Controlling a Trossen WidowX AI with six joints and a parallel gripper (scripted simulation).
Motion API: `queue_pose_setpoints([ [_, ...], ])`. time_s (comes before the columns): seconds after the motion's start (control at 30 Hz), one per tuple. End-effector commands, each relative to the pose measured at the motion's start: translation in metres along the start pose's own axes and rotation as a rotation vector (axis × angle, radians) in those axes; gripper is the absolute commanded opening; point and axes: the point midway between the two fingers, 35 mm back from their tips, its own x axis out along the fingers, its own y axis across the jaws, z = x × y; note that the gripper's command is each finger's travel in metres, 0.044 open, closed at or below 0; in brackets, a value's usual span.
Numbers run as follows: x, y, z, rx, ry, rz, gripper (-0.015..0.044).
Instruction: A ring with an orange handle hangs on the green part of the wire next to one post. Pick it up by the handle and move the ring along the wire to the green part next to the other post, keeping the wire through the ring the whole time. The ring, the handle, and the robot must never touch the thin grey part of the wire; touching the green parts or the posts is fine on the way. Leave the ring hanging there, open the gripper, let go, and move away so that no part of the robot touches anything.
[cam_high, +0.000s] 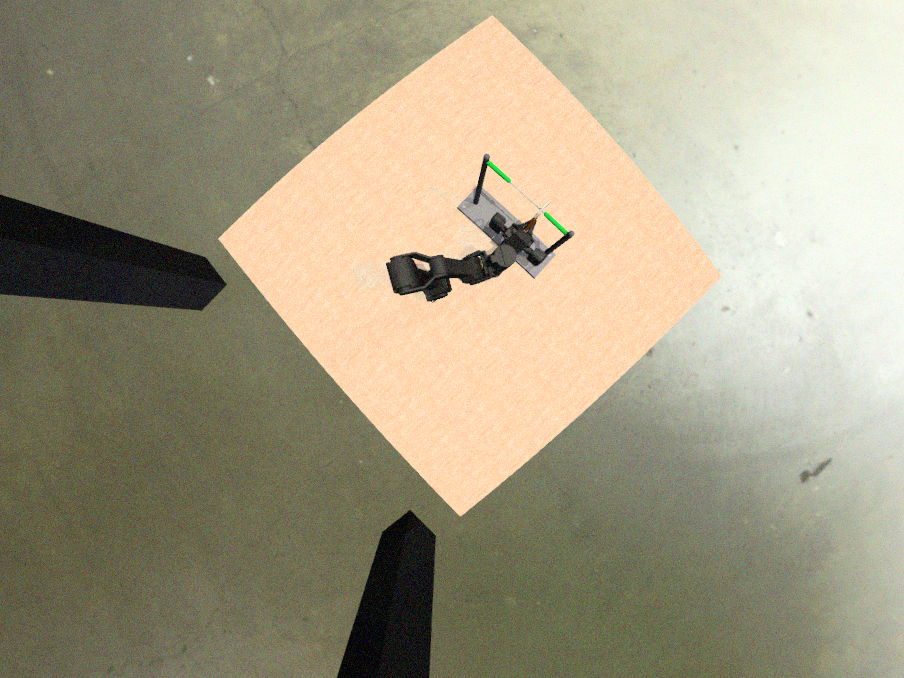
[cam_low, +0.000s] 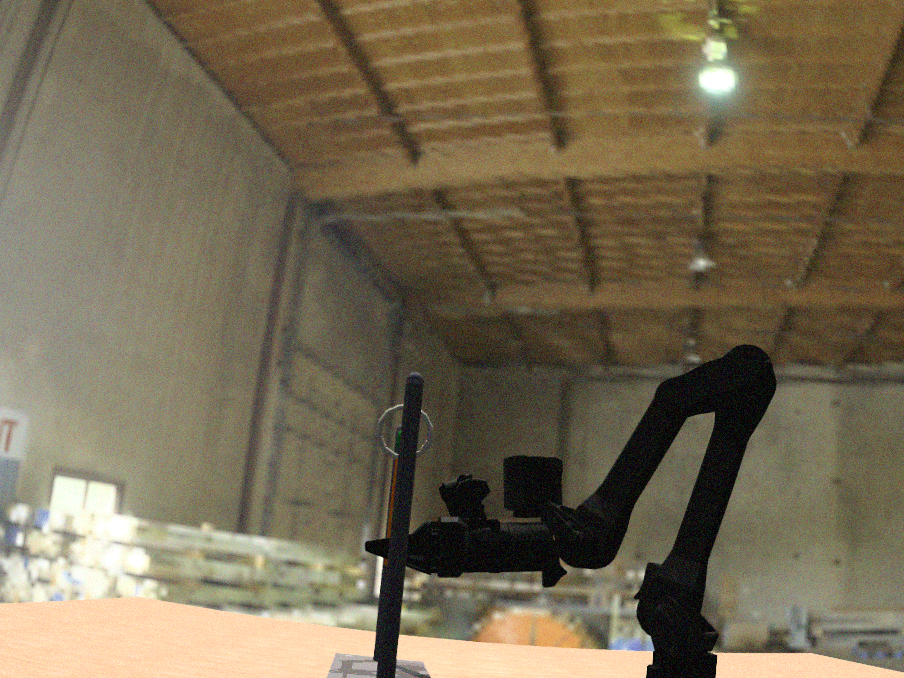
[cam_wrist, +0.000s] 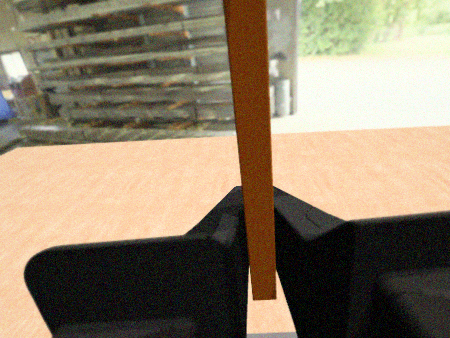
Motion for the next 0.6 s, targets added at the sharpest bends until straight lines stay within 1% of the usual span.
queue_pose_setpoints([
  [0.0, 0.000, 0.004, -0.001, 0.007, 0.003, -0.002, -0.0150],
  [0.57, 0.000, 0.020, -0.001, -0.003, 0.005, 0.012, -0.0150],
])
